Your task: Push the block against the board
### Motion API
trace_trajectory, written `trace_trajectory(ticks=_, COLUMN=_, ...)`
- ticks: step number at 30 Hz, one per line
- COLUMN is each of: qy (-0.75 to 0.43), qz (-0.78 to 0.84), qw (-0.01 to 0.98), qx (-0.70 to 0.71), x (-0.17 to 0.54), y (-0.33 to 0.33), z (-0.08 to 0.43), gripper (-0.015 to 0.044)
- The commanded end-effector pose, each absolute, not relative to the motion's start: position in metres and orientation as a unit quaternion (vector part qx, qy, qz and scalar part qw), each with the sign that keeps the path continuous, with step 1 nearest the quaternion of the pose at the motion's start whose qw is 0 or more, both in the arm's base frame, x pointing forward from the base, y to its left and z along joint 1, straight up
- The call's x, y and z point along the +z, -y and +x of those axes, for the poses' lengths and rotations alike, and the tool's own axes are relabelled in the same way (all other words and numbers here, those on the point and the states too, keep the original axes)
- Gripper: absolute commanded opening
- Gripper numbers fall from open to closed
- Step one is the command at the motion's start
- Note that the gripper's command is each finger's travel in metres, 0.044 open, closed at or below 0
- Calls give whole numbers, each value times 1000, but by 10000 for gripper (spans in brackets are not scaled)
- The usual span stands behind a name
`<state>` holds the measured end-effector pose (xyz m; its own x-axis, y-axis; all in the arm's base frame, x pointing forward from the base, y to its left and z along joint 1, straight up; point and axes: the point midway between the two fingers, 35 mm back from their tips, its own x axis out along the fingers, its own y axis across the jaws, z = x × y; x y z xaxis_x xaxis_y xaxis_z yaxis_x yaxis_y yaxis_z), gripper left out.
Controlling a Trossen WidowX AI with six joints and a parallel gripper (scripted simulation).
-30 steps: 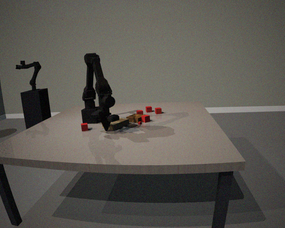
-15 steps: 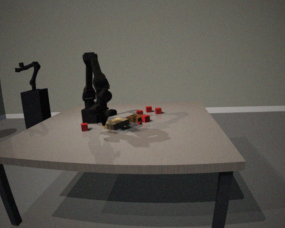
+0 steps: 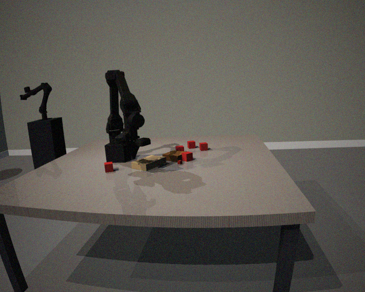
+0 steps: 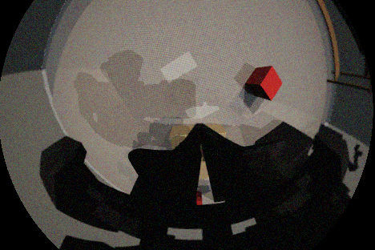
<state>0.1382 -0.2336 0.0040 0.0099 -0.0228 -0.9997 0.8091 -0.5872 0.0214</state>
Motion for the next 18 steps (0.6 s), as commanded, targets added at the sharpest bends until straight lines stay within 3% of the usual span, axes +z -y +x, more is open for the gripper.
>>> trace_trajectory(ticks=1, qy=-316, qz=629, qw=335, qx=-627, x=-5, y=230, z=138, gripper=0)
trace_trajectory(ticks=5, qy=-317, qz=628, qw=335, qx=-627, x=-49, y=230, z=138, gripper=0)
trace_trajectory(ticks=18, qy=-317, qz=629, qw=335, qx=-627, x=-51, y=225, z=143, gripper=0)
